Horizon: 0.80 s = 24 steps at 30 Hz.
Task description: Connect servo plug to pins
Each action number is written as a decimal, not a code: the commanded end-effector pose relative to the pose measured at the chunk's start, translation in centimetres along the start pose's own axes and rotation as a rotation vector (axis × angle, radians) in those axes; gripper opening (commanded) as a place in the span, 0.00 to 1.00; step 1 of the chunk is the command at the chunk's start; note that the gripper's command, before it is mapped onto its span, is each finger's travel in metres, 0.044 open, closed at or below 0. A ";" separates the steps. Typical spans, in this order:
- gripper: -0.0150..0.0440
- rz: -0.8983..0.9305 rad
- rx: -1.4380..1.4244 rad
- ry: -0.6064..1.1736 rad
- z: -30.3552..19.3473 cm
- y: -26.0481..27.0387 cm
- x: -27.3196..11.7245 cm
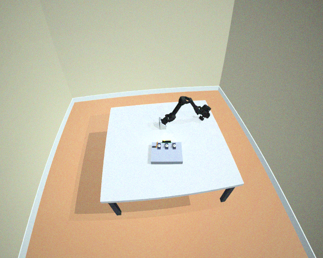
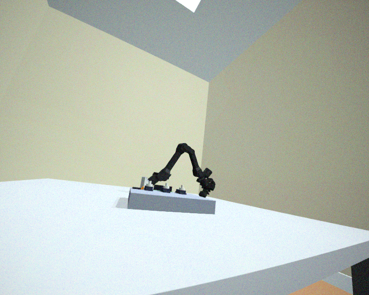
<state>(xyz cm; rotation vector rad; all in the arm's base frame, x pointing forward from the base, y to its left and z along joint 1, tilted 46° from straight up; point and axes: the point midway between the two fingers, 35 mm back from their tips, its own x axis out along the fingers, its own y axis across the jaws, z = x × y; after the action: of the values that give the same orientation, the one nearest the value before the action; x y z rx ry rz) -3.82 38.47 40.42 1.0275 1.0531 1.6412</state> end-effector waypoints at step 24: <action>0.45 -0.235 -0.398 -0.408 13.3 -4.5 -7.8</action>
<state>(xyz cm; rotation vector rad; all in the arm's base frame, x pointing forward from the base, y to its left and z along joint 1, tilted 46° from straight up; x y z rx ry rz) 10.18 35.23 39.11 0.9064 0.5711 1.3526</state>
